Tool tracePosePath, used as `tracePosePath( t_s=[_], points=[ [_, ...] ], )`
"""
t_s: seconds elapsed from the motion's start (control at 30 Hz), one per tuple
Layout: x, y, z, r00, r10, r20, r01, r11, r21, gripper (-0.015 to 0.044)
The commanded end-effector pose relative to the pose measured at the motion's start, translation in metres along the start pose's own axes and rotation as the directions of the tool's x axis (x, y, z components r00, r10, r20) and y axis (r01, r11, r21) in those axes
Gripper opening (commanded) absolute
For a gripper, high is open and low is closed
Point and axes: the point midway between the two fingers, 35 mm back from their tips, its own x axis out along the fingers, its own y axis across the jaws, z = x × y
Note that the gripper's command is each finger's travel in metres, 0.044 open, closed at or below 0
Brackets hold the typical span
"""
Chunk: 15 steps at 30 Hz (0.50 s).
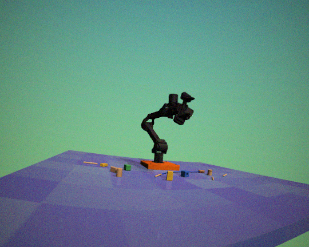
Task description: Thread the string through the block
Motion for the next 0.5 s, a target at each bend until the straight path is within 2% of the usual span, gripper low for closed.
tracePosePath(
  t_s=[0.0,0.1,0.23,0.47],
  points=[
    [0.029,0.038,0.009,0.974,0.221,0.053,-0.223,0.974,0.03,0.044],
    [0.047,0.075,0.017,0.906,0.411,0.097,-0.417,0.908,0.046,0.044],
    [0.06,0.127,0.027,0.757,0.636,0.15,-0.649,0.758,0.06,0.044],
    [0.057,0.212,0.042,0.366,0.904,0.222,-0.931,0.36,0.067,0.044]
  ],
)
